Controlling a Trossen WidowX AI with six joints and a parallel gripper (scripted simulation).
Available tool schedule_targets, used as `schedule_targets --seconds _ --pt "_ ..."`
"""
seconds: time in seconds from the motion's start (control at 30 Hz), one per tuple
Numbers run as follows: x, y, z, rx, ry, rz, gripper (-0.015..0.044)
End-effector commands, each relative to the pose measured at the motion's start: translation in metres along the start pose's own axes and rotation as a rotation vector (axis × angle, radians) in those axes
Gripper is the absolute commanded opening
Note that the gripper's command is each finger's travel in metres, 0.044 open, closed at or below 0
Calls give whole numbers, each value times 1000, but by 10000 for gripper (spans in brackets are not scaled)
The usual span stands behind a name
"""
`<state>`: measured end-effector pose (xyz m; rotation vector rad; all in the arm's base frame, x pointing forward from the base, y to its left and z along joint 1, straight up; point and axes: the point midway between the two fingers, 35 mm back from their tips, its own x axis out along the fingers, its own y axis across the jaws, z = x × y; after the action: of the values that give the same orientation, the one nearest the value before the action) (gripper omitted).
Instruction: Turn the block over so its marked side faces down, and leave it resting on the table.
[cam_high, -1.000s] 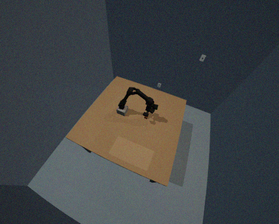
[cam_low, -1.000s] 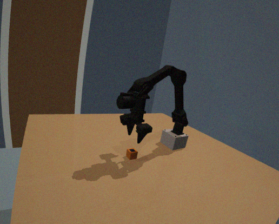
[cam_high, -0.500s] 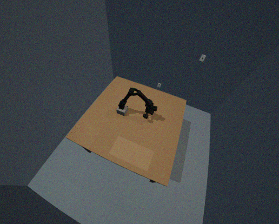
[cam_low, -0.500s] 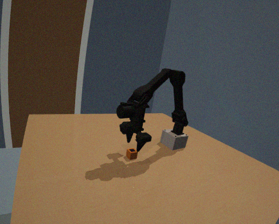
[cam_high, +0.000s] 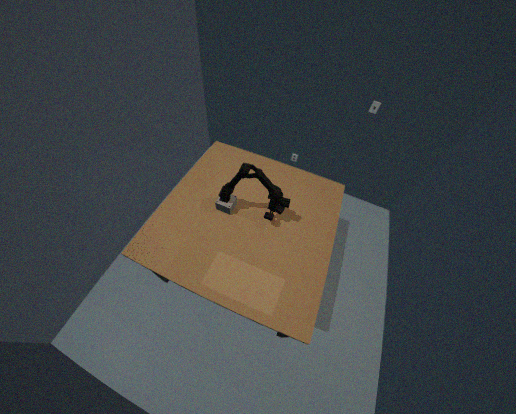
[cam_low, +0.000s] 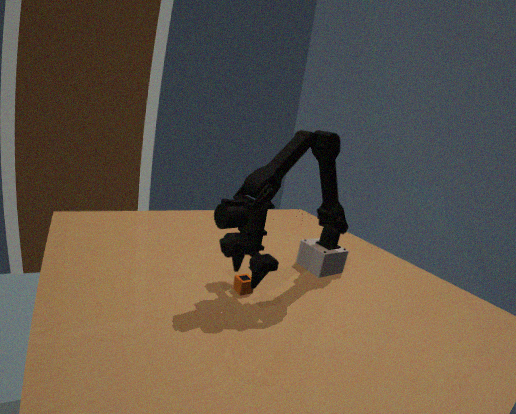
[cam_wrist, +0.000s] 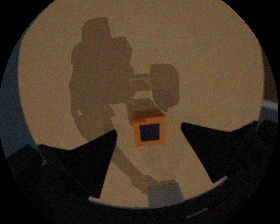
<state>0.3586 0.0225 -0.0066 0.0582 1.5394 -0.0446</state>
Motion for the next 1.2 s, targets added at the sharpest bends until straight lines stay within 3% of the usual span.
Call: schedule_targets --seconds 0.0,0.17,0.5,1.07,1.17 --pt "6 0 -1 -2 0 -3 440" --pt "12 0 -1 -2 1 -3 440" --pt "12 0 -1 -2 1 -3 177" --pt "12 0 -1 -2 1 -3 64" --pt "1 0 -1 -2 0 -3 0"
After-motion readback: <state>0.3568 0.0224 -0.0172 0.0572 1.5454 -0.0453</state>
